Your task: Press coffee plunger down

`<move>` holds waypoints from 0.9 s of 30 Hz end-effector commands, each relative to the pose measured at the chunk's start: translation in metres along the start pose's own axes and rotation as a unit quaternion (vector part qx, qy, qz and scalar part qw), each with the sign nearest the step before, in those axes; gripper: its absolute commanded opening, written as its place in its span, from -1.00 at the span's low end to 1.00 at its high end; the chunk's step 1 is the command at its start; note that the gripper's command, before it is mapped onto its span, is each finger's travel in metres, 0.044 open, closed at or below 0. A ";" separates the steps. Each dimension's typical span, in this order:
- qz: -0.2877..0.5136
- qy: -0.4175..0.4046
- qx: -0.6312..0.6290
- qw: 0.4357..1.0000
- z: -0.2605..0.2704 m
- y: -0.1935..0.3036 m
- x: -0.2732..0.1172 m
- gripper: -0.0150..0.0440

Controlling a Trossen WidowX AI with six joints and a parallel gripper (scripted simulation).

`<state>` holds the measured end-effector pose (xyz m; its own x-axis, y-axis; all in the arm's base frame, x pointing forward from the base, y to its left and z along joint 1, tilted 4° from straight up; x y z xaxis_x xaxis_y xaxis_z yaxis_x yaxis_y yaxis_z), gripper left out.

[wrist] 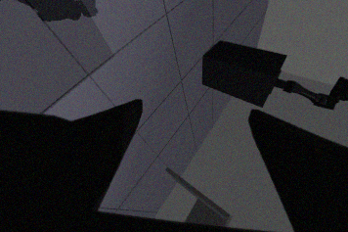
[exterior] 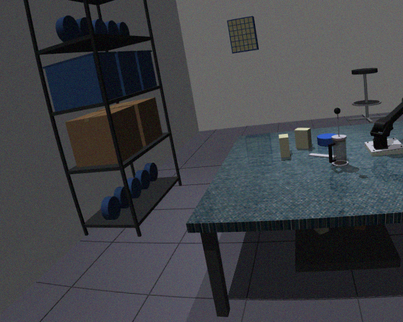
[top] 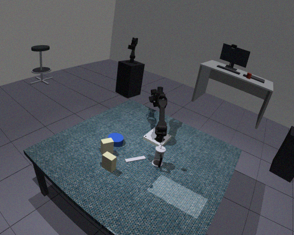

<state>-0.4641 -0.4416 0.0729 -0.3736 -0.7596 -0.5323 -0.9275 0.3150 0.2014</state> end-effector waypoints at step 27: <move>-0.180 0.013 0.039 0.983 -0.171 -0.281 -0.087 1.00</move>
Point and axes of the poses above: the point midway between the two fingers, 35 mm back from their tips, its own x axis out along the fingers, its own z axis across the jaws, y = z × x, the point moved 6 cm from there along -x, back along the fingers, and after that the axes turned 8 degrees about -x, right-handed, at the moved point
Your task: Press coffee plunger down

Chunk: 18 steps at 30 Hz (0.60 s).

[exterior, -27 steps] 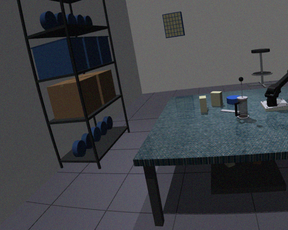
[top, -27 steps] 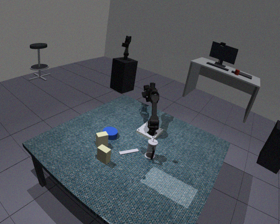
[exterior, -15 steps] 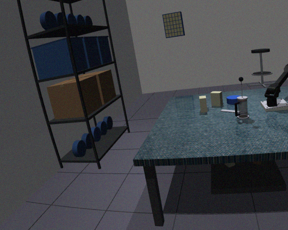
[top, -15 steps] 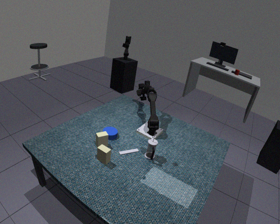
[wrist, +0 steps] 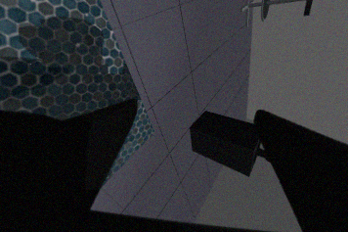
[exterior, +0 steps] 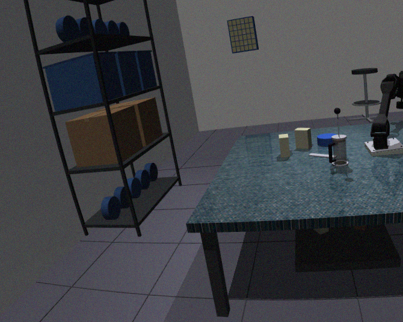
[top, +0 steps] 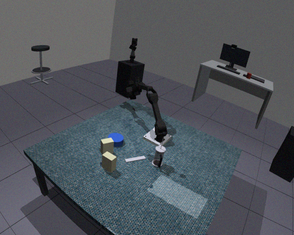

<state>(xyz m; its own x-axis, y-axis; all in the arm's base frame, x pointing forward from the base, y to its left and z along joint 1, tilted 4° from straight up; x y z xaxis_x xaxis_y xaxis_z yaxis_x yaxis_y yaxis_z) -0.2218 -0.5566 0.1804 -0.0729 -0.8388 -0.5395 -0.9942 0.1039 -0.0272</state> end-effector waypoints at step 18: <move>-0.184 -0.016 0.019 0.983 -0.048 -0.297 -0.120 1.00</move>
Point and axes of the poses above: the point midway between the two fingers, 35 mm back from their tips, its own x axis out along the fingers, its own z axis across the jaws, y = z × x, the point moved 6 cm from there along -x, back along the fingers, and after that the axes turned 8 degrees about -x, right-handed, at the moved point
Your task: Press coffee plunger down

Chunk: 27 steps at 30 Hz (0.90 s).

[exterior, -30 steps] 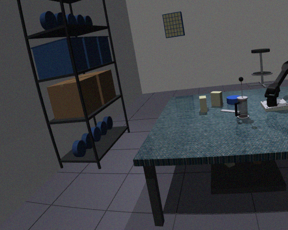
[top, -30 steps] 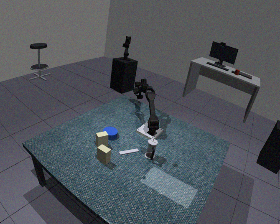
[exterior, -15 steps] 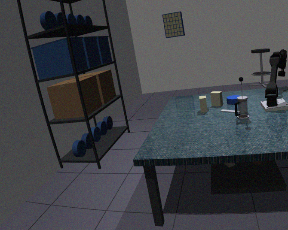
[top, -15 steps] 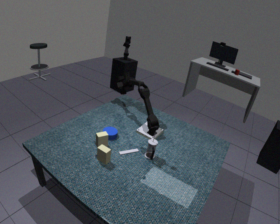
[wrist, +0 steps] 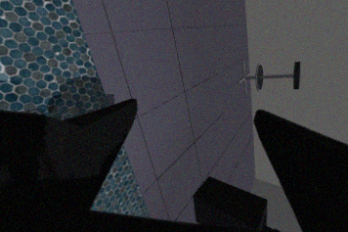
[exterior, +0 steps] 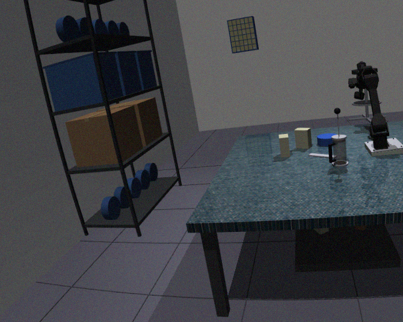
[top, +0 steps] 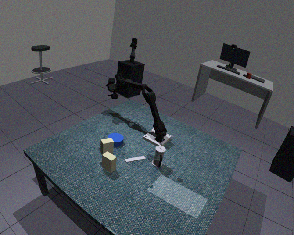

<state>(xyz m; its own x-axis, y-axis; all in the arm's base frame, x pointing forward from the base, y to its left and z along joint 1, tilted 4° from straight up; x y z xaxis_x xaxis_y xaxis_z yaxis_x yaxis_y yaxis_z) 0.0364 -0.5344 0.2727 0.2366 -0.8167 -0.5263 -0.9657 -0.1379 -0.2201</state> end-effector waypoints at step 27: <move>-0.308 -0.124 0.017 0.943 0.120 -0.331 -0.262 1.00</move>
Point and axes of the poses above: the point midway between the two fingers, 35 mm back from their tips, its own x axis out along the fingers, its own z axis across the jaws, y = z × x, the point moved 6 cm from there along -x, back along the fingers, and after that the axes turned 8 degrees about -x, right-handed, at the moved point
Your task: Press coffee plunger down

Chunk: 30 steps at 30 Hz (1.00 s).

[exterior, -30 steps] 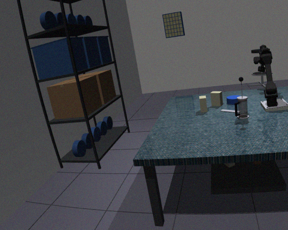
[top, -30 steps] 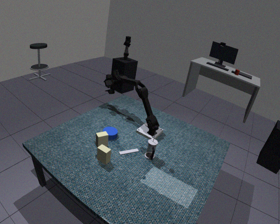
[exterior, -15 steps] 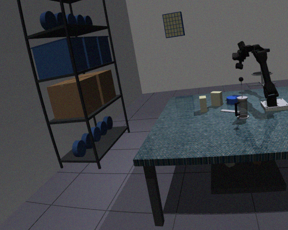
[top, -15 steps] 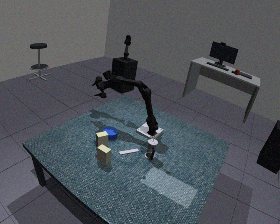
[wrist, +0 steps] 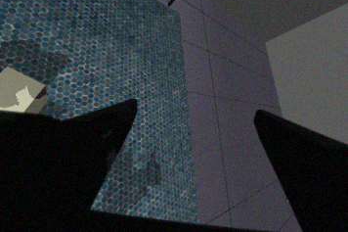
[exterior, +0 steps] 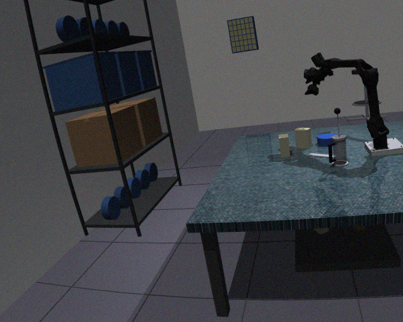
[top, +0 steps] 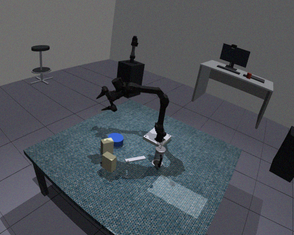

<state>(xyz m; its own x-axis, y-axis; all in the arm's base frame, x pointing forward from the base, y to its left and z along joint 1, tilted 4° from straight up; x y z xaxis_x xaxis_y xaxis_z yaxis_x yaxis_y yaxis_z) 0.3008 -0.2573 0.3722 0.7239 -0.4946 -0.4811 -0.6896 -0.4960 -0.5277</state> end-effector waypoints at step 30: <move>-0.280 -0.419 0.062 0.861 0.235 -0.033 -0.310 1.00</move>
<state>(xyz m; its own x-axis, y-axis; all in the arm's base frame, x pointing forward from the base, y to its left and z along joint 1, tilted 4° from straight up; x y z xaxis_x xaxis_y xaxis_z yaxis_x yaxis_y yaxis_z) 0.1349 0.0808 0.3827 0.7893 0.4232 -0.4449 -0.2631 -0.4216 -0.8678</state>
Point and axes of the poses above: the point midway between the two fingers, 35 mm back from their tips, its own x axis out along the fingers, its own z axis across the jaws, y = z × x, the point moved 6 cm from there along -x, back along the fingers, and after that the axes turned 8 degrees about -x, right-handed, at the moved point
